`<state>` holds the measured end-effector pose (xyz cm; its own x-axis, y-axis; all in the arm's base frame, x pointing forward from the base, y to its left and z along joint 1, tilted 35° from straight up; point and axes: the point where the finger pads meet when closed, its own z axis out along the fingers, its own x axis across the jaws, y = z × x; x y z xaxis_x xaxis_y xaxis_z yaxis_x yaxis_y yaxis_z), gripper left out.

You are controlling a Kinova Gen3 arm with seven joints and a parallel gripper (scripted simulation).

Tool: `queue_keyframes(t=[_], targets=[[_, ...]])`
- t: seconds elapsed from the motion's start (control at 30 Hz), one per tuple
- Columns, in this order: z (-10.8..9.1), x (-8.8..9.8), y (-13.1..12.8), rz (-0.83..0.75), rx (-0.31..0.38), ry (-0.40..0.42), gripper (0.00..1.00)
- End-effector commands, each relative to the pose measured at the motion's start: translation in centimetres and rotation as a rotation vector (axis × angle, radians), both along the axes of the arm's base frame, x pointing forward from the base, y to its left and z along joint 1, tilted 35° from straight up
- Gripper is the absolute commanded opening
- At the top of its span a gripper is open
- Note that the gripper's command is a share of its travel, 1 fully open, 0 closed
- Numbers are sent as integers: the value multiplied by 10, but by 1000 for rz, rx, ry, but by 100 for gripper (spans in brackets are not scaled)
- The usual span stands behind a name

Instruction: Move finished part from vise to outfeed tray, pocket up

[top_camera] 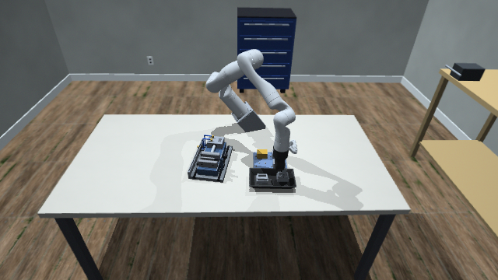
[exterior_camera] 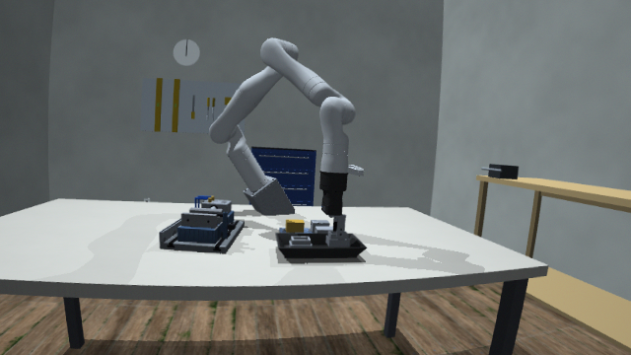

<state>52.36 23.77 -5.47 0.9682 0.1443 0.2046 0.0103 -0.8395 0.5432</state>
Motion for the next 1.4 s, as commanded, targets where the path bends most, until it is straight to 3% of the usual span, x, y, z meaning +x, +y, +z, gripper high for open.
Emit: queue_keyframes(t=[0.0, 1.37], targets=[[-3, -1, 1, -10, 10, -1, 0], [-4, 0, -3, -14, 11, -3, 0]])
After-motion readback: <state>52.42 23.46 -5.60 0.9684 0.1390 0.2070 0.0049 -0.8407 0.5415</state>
